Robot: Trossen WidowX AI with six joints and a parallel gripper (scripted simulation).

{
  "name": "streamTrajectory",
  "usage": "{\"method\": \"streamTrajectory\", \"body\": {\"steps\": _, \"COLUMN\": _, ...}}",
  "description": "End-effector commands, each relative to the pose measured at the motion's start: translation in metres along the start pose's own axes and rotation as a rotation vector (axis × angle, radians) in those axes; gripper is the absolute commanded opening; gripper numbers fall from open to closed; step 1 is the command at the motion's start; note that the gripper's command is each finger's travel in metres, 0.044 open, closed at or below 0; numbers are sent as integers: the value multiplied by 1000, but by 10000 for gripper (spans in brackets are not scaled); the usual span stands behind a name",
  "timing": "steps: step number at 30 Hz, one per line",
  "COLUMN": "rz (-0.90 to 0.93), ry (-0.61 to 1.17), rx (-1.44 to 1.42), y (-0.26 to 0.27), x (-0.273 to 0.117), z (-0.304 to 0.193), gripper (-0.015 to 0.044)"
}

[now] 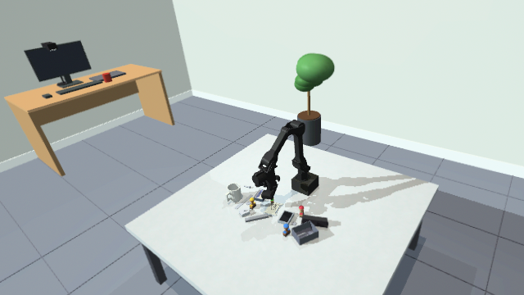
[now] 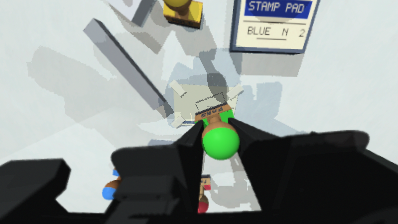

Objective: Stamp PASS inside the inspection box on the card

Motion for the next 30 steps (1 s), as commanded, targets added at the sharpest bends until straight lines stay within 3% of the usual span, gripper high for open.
{"method": "streamTrajectory", "body": {"steps": 1, "rz": 3, "ry": 2, "rx": 6, "y": 0, "x": 2, "z": 0, "gripper": 0}}
{"method": "streamTrajectory", "body": {"steps": 30, "rz": 4, "ry": 1, "rx": 6, "y": 0, "x": 22, "z": -1, "gripper": 0}}
Point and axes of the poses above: the point midway between the two fingers, 35 mm back from their tips, its own x axis out along the fingers, its own y axis across the jaws, z = x × y, the point moved 4 cm from there along -x, back along the fingers, and after that the axes turned 14 degrees about -x, right-handed, at the moved point
